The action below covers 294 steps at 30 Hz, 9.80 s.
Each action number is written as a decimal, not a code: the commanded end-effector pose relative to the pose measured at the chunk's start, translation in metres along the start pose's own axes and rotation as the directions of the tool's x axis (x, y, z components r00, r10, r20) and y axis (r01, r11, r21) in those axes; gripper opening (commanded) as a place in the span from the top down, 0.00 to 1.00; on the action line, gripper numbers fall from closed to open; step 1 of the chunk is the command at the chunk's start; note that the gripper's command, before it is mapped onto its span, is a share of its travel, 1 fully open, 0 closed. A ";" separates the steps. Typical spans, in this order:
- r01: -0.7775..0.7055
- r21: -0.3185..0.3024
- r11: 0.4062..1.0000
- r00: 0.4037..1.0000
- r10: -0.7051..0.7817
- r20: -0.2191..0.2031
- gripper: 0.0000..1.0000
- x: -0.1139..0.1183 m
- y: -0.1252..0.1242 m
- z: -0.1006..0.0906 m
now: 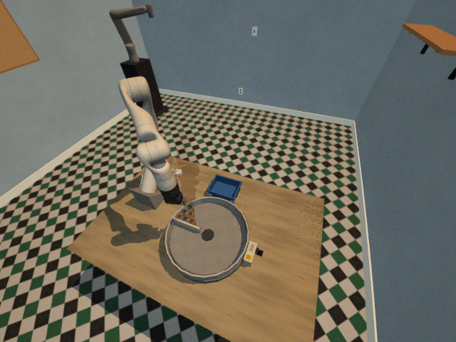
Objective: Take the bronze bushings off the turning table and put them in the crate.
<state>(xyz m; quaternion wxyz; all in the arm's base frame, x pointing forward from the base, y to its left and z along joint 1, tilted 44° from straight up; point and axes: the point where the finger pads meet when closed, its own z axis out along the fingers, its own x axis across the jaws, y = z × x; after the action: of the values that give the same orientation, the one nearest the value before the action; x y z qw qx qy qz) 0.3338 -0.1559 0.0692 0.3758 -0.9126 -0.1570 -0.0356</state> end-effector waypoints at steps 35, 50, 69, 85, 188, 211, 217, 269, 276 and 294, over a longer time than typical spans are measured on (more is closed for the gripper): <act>0.000 -0.002 1.000 1.000 0.000 -0.001 0.00 0.000 0.000 -0.001; 0.000 -0.002 1.000 1.000 0.000 -0.001 0.00 0.000 0.000 -0.001; 0.000 -0.002 1.000 1.000 0.000 -0.001 0.00 0.000 0.000 -0.001; 0.000 -0.002 1.000 1.000 0.000 -0.001 0.00 0.000 0.000 -0.001; -0.001 -0.002 1.000 1.000 0.001 -0.001 0.00 -0.003 0.007 0.043; -0.001 -0.002 1.000 1.000 0.001 -0.001 0.00 -0.003 0.007 0.043; -0.001 -0.002 1.000 1.000 0.001 -0.001 0.66 0.011 0.008 0.061; -0.001 -0.003 1.000 1.000 0.001 -0.002 0.52 0.044 0.011 0.101; -0.001 -0.003 1.000 1.000 0.001 -0.002 0.52 0.044 0.011 0.101; -0.001 -0.003 1.000 1.000 0.001 -0.002 0.52 0.044 0.011 0.101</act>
<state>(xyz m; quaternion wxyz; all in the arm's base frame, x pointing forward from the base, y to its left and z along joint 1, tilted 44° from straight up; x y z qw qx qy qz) 0.3736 -0.0803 -0.0028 0.3754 -0.9129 -0.1562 -0.0359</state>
